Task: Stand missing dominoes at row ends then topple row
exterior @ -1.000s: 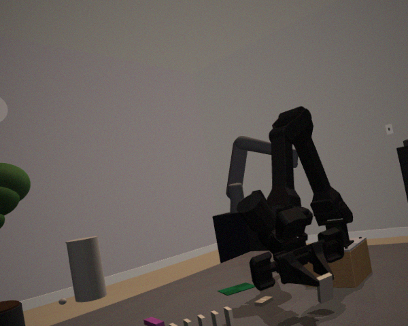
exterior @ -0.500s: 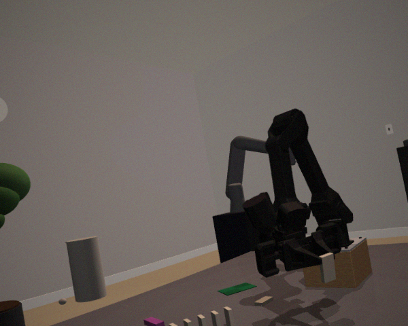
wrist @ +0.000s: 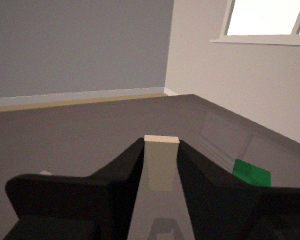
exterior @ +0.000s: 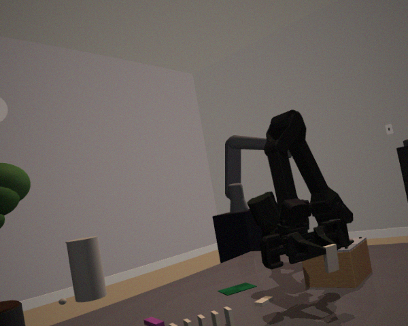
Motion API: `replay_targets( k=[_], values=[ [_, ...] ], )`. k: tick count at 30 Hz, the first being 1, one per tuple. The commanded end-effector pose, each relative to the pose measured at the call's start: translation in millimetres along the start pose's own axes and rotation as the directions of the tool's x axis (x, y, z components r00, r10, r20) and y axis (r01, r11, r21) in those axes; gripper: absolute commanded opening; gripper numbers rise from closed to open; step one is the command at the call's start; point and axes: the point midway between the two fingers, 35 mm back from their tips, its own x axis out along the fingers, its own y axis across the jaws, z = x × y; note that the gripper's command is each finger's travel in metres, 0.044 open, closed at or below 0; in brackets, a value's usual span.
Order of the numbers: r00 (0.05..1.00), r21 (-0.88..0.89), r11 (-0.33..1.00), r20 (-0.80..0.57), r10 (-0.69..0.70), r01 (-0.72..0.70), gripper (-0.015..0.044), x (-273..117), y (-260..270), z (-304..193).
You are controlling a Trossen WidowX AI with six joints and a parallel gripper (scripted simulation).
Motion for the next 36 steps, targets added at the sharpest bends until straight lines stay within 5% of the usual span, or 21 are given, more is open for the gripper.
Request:
replay_targets(
  k=[1,36],
  values=[
    [1.000,0.003,1.000,0.002,0.005,-0.005,0.0107,0,1,0],
    [0.999,-0.015,1.000,-0.037,0.009,-0.009,0.0107,14,-3,-79]
  ],
)
